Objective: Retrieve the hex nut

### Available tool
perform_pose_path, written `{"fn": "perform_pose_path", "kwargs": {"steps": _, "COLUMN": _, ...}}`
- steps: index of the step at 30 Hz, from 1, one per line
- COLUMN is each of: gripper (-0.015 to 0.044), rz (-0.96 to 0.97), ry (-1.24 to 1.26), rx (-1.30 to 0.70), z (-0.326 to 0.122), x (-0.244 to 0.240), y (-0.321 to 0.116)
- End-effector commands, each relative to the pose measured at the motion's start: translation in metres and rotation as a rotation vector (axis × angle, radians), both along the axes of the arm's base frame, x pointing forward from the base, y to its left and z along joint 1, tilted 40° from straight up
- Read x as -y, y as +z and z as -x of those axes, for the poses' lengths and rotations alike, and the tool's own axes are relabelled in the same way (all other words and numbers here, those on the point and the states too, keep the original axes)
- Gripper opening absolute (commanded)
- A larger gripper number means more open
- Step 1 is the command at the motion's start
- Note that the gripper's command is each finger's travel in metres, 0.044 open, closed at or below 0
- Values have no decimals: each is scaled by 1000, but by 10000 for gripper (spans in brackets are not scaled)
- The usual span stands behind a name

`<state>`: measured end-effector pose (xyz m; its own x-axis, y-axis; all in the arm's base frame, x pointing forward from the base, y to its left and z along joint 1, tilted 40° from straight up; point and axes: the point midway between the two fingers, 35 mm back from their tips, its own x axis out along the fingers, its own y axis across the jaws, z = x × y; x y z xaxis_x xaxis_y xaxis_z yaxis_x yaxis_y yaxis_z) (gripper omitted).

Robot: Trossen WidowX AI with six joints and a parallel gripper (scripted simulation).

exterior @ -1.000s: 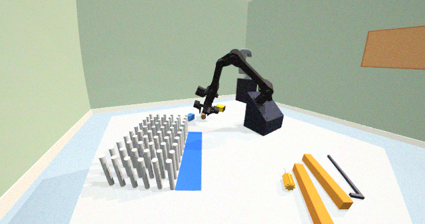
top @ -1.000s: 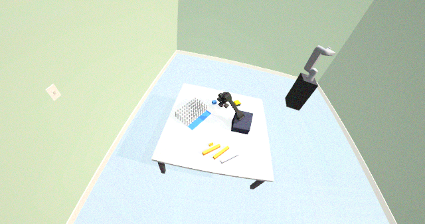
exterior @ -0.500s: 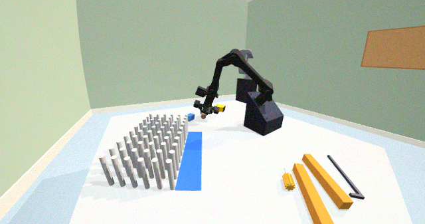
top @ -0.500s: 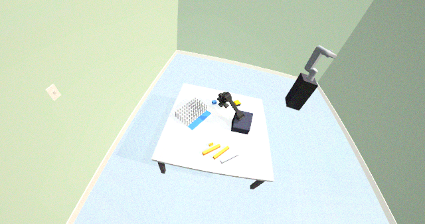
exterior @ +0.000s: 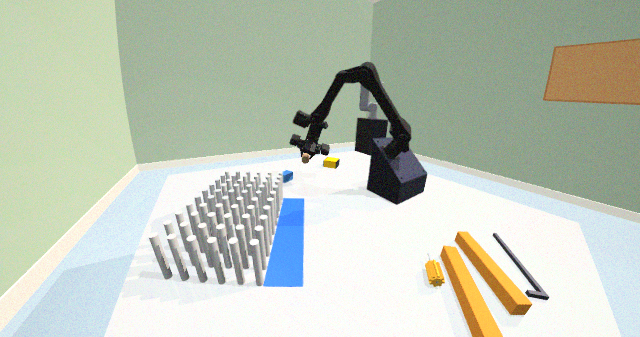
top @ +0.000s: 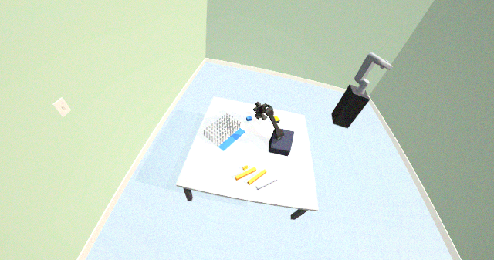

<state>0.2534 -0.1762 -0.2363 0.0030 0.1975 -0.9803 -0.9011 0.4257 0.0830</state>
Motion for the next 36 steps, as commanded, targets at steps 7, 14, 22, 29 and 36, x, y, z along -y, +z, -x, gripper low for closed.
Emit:
{"fn": "perform_pose_path", "kwargs": {"steps": 7, "gripper": 0, "rz": 19, "ry": 39, "rx": 14, "z": -3, "x": 52, "y": 67}}
{"fn": "perform_pose_path", "kwargs": {"steps": 14, "gripper": 0, "rz": 19, "ry": 44, "rx": 17, "z": -3, "x": 54, "y": 72}}
{"fn": "perform_pose_path", "kwargs": {"steps": 22, "gripper": 0, "rz": 14, "ry": 159, "rx": 113, "z": -26, "x": 31, "y": 107}}
{"fn": "perform_pose_path", "kwargs": {"steps": 29, "gripper": 0, "rz": 8, "ry": 269, "rx": 202, "z": -43, "x": 5, "y": 138}}
{"fn": "perform_pose_path", "kwargs": {"steps": 36, "gripper": 0, "rz": 0, "ry": 380, "rx": 290, "z": -54, "x": -24, "y": 168}}
